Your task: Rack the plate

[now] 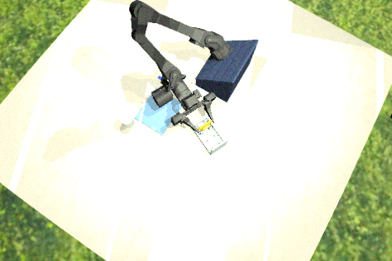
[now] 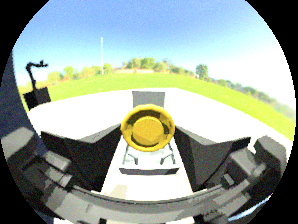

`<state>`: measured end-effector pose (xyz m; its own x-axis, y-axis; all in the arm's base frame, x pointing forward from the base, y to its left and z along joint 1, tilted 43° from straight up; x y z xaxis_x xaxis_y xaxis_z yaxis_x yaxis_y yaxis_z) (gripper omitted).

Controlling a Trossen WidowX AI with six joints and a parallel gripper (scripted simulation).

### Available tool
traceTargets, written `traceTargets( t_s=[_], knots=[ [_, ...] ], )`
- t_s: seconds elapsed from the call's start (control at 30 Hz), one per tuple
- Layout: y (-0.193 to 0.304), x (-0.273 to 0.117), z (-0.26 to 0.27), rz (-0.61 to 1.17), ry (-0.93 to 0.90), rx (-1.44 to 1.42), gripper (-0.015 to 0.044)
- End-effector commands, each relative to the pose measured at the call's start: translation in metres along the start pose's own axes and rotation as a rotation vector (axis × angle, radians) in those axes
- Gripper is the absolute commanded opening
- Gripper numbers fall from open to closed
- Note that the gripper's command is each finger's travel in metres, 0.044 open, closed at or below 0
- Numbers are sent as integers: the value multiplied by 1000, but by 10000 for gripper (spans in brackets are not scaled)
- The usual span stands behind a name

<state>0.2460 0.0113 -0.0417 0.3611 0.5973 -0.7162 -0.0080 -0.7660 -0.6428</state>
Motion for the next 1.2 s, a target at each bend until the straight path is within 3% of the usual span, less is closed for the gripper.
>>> traceTargets(
  t_s=[0.0, 0.3, 0.67, 0.87, 1.17],
  knots=[
    [0, 0, 0, 0, 0, 0, 394],
    [-7, -1, -2, 2, -1, -2, 400],
    [-115, -15, -8, -25, 10, -24, 400],
    [-117, -15, -9, -14, 4, -5, 400],
    [-122, -9, -5, 162, -62, 229, 400]
  ],
)
Point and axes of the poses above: the point midway between the two fingers, 35 mm back from their tips, its own x axis out along the fingers, its own z axis across the jaws, y = z × x, the point moved 4 cm from there along -x, back along the fingers, and after that the axes turned 1 degree about x, right-handed, at the moved point
